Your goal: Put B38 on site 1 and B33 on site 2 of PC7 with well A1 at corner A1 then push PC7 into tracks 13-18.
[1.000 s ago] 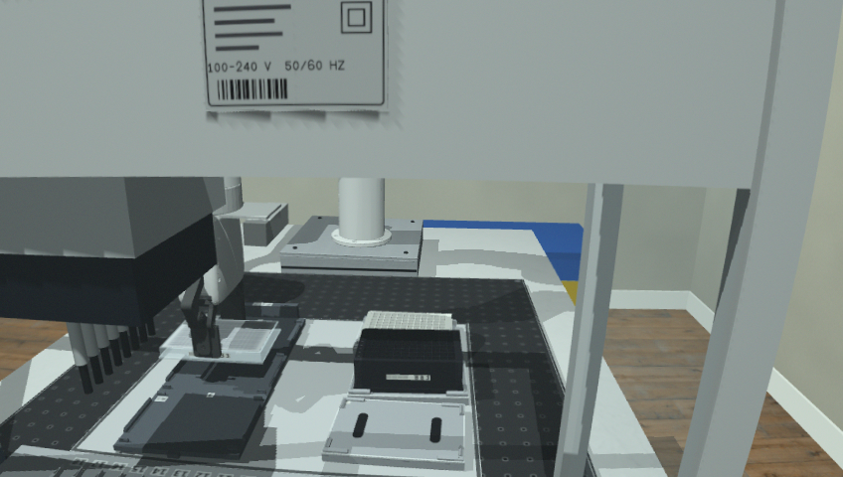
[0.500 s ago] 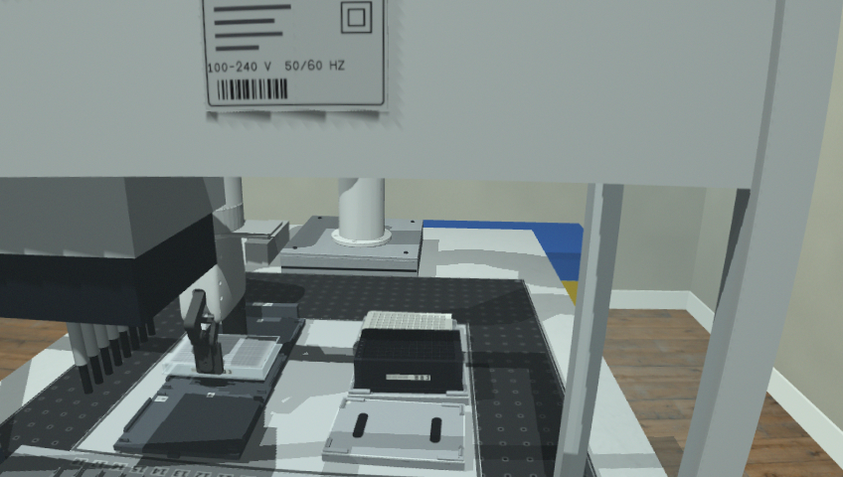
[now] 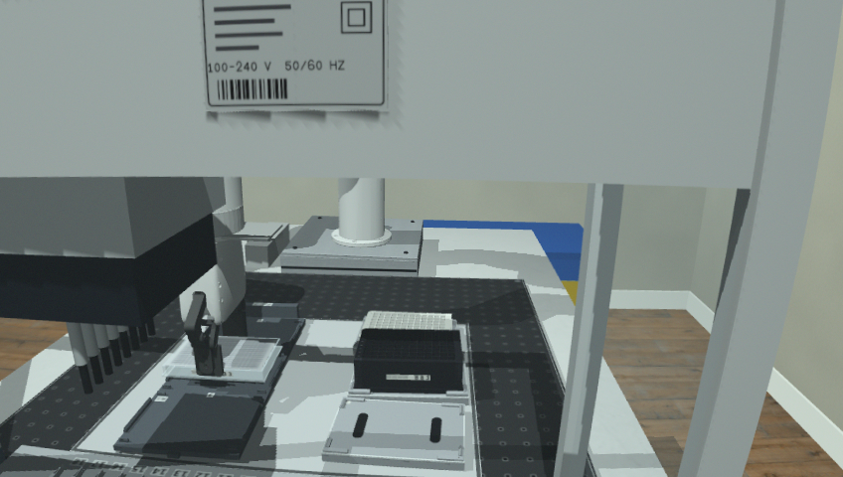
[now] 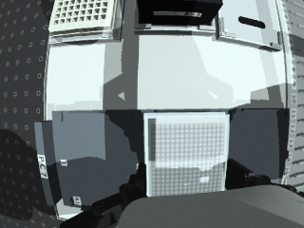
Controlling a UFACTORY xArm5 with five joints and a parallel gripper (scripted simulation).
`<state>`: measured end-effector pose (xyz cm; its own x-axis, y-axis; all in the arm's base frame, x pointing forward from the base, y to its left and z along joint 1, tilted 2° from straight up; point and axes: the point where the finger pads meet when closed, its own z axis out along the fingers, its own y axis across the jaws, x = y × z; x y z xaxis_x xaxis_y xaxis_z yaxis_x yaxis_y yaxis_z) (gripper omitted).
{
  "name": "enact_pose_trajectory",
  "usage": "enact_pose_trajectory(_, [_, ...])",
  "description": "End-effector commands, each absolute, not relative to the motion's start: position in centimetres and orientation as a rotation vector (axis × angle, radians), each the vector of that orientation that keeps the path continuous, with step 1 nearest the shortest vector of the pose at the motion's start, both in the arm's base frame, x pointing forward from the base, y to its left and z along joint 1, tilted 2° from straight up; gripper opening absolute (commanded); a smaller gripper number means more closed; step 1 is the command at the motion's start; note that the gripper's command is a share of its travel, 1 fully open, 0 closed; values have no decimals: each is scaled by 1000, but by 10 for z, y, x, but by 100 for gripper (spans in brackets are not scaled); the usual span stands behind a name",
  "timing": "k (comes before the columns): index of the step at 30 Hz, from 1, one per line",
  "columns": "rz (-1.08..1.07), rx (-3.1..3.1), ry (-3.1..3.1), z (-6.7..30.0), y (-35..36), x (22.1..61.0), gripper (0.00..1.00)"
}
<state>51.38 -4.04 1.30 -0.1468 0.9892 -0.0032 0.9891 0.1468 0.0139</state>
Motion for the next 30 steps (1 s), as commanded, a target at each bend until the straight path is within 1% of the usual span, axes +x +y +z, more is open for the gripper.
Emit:
enact_pose_trajectory(1, [45, 2050, 2378, 15, -41, 515, 0])
enact_pose_trajectory(30, [45, 2050, 2378, 1, -40, 515, 0])
